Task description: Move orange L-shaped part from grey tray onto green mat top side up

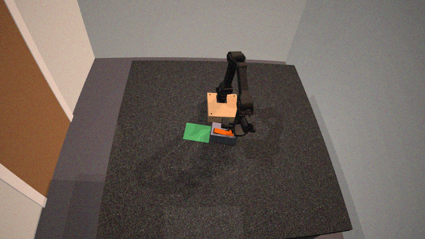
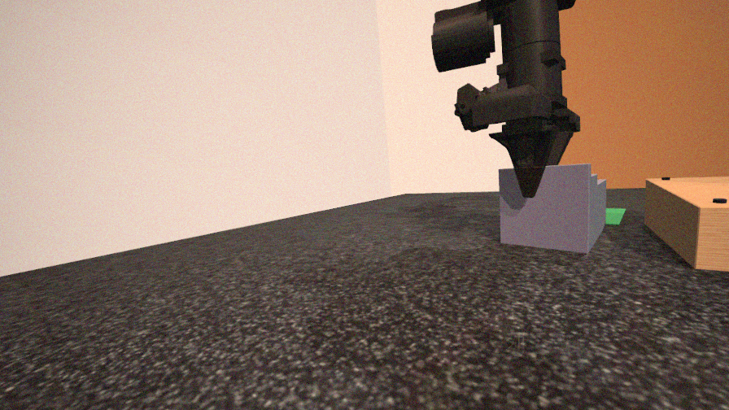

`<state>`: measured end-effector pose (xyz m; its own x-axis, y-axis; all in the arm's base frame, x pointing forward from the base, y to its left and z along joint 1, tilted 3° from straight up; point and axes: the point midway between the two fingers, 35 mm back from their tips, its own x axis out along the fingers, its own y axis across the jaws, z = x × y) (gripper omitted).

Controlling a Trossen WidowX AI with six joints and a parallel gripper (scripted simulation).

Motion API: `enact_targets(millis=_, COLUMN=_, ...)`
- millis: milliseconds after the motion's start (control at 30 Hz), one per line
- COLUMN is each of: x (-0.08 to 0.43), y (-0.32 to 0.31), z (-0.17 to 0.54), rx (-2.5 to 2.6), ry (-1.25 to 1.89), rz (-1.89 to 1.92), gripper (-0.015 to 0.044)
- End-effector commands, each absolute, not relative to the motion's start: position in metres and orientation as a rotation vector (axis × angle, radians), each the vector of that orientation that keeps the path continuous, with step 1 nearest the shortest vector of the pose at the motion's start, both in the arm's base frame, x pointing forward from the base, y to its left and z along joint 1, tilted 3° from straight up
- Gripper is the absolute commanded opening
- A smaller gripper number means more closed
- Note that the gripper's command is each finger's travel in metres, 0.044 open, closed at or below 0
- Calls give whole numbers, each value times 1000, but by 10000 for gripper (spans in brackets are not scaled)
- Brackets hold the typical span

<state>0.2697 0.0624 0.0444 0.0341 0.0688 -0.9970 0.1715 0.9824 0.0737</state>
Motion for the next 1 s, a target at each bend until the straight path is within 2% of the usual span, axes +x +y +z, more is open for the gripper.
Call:
enact_targets(millis=0, x=267, y=62, z=35, rx=190, ry=1550, rz=-88, gripper=180)
enact_targets(millis=967, x=269, y=63, z=24, rx=191, ry=1543, rz=-80, gripper=180)
